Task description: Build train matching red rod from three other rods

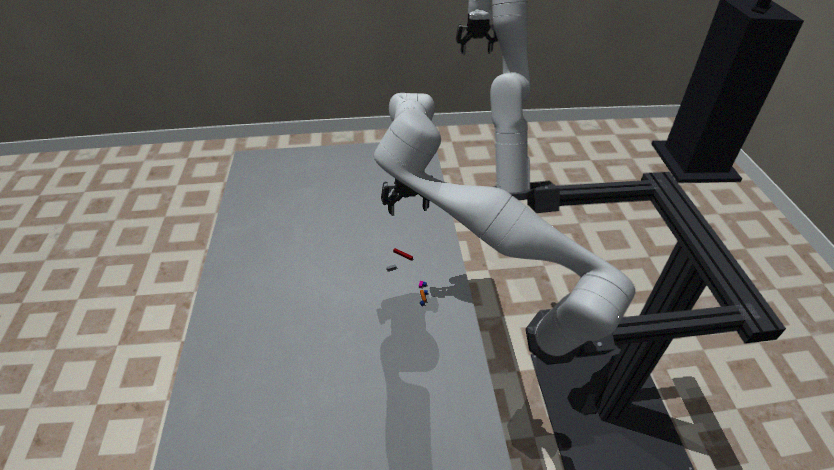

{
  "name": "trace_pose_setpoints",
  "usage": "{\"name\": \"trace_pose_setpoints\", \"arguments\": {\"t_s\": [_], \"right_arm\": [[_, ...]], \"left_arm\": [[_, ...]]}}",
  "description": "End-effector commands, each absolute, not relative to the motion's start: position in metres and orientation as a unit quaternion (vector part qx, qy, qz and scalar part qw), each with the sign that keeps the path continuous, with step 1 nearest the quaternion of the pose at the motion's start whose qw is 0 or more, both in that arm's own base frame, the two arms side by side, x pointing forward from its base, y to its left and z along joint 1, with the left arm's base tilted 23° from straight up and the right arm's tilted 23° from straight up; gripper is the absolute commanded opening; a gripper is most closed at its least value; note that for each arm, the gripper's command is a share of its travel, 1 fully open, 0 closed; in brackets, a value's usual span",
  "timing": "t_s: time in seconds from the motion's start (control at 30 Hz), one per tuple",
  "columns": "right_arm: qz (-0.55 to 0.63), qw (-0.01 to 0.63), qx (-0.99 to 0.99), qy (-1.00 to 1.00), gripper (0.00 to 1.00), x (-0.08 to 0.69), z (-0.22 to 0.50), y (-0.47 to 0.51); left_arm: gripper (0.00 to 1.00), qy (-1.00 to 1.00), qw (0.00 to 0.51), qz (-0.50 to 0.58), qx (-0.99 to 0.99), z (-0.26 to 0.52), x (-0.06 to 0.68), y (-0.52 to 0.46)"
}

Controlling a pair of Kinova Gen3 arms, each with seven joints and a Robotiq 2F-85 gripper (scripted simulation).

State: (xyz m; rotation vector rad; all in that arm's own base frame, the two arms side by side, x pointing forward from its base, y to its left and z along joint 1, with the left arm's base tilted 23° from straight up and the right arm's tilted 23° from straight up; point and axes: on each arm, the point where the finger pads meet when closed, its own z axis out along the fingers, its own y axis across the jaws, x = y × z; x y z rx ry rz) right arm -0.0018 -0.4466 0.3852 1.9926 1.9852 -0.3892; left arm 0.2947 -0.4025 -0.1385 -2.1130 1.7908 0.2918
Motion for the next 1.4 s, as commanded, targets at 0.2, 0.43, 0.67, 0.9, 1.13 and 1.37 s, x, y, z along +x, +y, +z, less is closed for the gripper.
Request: {"name": "trace_pose_setpoints", "arguments": {"t_s": [0.2, 0.43, 0.67, 0.9, 1.13, 1.37], "right_arm": [[-0.136, 0.151, 0.694, 0.691, 1.0, -0.002, 0.386, -0.447], [-0.136, 0.151, 0.694, 0.691, 1.0, -0.002, 0.386, -0.447], [-0.136, 0.151, 0.694, 0.691, 1.0, -0.002, 0.386, -0.447], [-0.136, 0.151, 0.694, 0.691, 1.0, -0.002, 0.386, -0.447], [-0.136, 0.151, 0.694, 0.691, 1.0, -0.002, 0.386, -0.447], [-0.136, 0.151, 0.694, 0.691, 1.0, -0.002, 0.386, -0.447]], "left_arm": [[1.0, 0.563, 0.188, 0.074, -0.802, -0.163, 0.281, -0.369], [1.0, 0.507, 0.191, 0.063, -0.838, -0.177, 0.268, -0.339], [1.0, 0.447, 0.193, 0.057, -0.871, -0.189, 0.251, -0.307], [1.0, 0.408, 0.193, 0.057, -0.89, -0.194, 0.24, -0.285], [1.0, 0.376, 0.194, 0.058, -0.904, -0.197, 0.23, -0.268], [1.0, 0.369, 0.194, 0.059, -0.907, -0.197, 0.228, -0.264]]}}
